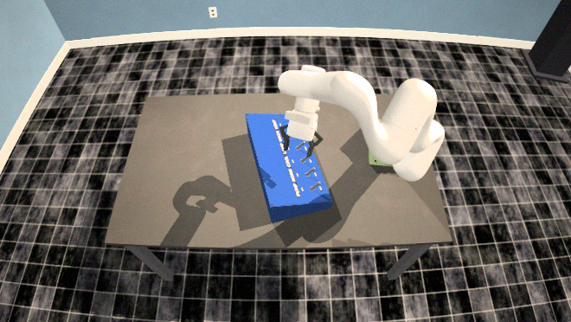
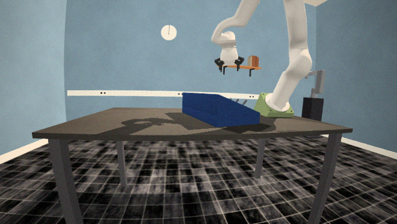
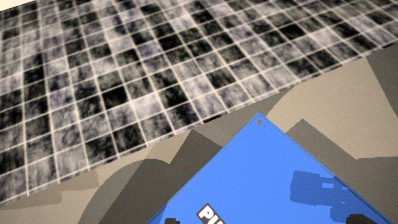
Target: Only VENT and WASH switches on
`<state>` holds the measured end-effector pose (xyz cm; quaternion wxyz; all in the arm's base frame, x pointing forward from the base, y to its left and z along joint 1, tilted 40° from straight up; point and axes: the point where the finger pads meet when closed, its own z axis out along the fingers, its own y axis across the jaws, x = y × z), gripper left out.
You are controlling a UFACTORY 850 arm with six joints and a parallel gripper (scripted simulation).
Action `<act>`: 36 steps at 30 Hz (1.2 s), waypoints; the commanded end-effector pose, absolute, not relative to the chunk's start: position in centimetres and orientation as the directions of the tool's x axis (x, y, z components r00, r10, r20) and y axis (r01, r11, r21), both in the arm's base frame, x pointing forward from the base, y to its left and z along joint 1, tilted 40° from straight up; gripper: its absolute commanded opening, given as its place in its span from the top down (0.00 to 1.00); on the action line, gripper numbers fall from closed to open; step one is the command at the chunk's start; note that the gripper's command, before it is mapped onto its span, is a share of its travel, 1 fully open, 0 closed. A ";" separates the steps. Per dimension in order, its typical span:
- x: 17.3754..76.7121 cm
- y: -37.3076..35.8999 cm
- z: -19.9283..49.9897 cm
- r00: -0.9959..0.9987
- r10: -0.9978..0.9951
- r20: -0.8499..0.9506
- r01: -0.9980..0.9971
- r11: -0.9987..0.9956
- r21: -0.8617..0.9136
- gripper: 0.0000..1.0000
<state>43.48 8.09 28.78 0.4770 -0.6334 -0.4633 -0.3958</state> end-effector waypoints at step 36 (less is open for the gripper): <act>40.8 4.6 33.1 0.347 0.244 0.906 0.934 -0.177 -0.310 0.00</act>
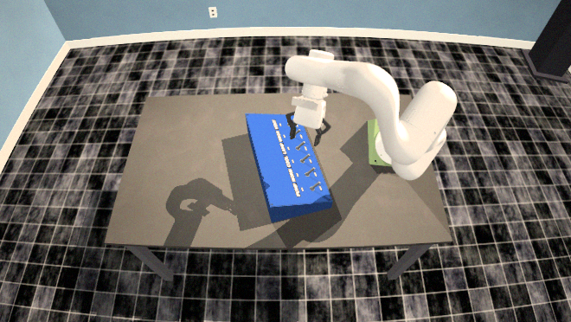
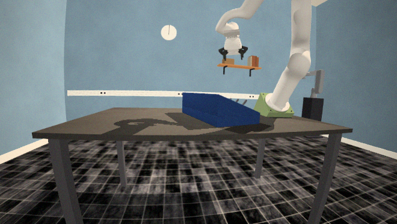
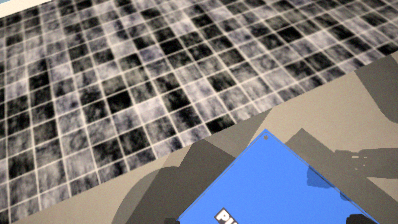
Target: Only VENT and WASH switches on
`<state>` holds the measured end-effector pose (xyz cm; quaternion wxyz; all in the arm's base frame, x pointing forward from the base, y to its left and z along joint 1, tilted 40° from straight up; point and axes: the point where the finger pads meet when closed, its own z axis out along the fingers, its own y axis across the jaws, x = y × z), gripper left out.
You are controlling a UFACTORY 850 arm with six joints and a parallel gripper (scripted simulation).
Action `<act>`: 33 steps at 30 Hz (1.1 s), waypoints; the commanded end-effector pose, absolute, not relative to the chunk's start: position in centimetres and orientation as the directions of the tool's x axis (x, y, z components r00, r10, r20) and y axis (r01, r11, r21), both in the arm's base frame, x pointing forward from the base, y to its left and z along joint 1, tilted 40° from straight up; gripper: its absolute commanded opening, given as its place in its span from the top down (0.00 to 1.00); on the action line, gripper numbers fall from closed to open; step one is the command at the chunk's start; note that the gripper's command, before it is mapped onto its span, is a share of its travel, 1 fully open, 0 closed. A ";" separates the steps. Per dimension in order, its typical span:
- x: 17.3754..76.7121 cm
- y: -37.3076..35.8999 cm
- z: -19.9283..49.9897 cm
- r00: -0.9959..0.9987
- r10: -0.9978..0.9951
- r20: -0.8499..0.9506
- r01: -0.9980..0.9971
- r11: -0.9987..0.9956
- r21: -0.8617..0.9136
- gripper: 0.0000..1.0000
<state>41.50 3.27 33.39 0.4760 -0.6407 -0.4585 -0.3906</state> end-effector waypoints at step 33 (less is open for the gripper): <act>31.3 11.3 26.3 0.875 0.107 0.472 0.404 -0.698 -0.591 0.00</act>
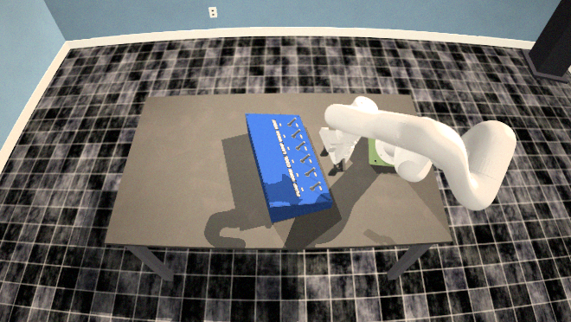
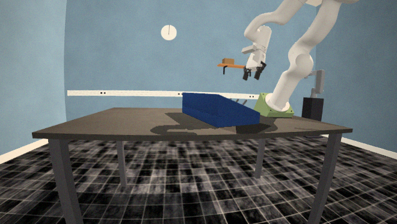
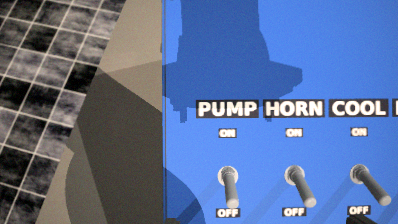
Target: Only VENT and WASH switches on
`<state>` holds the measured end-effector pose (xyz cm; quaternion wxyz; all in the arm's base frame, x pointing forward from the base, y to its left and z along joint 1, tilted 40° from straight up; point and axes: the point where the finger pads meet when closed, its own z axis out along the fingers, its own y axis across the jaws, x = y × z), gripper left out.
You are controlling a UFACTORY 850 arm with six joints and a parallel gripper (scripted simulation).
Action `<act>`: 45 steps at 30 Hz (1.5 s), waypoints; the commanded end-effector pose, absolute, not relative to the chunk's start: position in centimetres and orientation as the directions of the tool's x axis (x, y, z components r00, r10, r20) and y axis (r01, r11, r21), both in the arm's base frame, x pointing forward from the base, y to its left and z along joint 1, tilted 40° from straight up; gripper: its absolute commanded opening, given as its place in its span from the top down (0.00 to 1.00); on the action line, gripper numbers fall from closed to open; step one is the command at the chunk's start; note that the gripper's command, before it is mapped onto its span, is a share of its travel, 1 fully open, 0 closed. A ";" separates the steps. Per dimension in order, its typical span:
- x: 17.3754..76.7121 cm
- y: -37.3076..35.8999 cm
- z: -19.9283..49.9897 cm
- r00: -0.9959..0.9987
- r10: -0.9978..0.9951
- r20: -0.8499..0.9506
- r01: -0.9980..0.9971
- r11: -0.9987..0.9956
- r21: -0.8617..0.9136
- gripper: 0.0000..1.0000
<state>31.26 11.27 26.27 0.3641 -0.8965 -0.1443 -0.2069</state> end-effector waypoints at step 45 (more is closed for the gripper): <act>32.8 9.3 24.8 0.878 0.110 0.467 0.404 -0.695 -0.595 0.00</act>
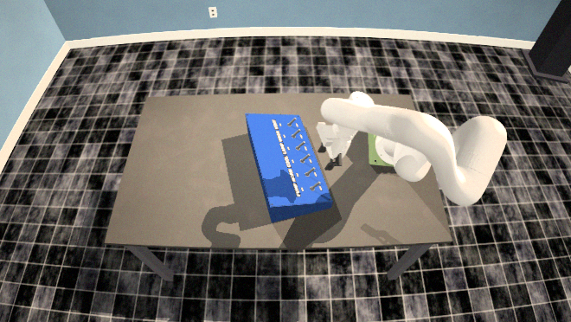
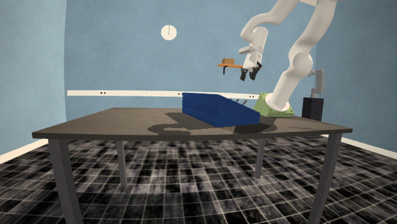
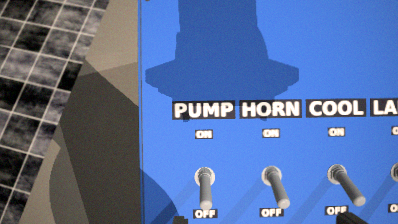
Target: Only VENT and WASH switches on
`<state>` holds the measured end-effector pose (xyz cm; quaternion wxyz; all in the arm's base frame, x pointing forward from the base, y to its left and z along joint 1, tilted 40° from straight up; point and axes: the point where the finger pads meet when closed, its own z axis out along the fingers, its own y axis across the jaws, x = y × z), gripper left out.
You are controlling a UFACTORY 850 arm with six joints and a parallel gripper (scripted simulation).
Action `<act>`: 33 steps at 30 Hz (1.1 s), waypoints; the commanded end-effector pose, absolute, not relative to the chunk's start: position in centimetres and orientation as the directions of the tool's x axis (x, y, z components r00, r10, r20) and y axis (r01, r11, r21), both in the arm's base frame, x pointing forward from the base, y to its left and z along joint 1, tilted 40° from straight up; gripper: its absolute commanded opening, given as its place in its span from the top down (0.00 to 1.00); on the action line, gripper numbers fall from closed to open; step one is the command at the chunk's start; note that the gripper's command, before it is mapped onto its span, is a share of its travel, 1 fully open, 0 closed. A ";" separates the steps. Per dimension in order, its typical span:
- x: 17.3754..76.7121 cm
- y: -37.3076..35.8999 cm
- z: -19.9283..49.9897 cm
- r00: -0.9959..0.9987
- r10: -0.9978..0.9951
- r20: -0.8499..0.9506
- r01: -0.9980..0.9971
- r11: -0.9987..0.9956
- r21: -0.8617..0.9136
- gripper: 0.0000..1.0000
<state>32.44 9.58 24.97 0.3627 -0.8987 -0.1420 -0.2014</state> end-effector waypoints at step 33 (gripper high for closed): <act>34.6 14.2 20.2 0.878 0.112 0.466 0.404 -0.696 -0.594 0.00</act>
